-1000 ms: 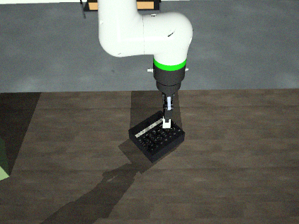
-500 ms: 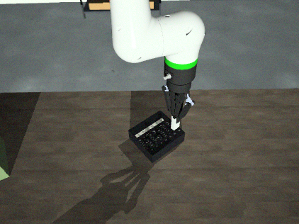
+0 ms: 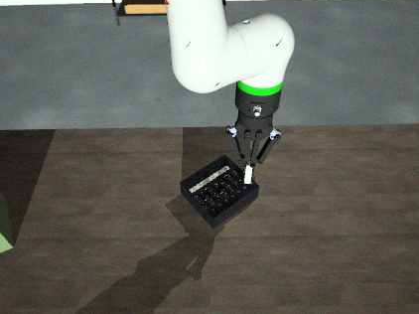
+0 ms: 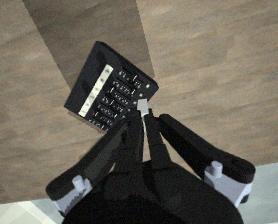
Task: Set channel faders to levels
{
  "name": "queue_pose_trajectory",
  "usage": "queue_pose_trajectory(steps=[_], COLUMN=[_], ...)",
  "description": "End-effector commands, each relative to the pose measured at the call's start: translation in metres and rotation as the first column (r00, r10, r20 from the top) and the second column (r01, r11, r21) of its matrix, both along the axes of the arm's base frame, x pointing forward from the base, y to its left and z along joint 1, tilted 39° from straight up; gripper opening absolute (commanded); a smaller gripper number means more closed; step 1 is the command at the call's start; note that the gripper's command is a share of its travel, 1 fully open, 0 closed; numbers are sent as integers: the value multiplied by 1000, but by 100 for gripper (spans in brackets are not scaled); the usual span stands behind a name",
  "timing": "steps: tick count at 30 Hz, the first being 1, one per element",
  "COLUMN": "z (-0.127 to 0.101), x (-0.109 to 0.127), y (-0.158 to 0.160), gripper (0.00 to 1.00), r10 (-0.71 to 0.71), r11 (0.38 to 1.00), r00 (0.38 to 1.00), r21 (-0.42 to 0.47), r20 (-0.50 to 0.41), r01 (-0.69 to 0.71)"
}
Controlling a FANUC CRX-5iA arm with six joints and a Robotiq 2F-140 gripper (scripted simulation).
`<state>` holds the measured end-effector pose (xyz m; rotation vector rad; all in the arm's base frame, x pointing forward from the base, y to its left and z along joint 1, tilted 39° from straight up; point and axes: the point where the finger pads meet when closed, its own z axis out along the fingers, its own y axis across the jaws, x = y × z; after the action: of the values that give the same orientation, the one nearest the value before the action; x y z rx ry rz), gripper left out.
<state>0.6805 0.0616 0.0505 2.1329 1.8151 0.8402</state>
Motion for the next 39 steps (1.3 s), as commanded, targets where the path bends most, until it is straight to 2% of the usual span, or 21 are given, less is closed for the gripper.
queue_pose_trajectory(steps=[1, 5, 10, 11, 13, 14, 39], z=[1, 1, 1, 1, 1, 1, 0], x=[0, 0, 0, 0, 0, 0, 1], y=[0, 0, 0, 0, 0, 0, 1], gripper=[0, 0, 0, 0, 0, 0, 0], r10=[236, 391, 568, 600, 600, 629, 629], r11=[964, 897, 778, 752, 752, 728, 728], r00=[970, 918, 820, 797, 797, 774, 774], r21=[-140, -248, -365, -385, -385, -403, -403], r20=[58, 64, 64, 66, 66, 71, 71], r01=[-226, -365, -511, -534, -534, -555, -555])
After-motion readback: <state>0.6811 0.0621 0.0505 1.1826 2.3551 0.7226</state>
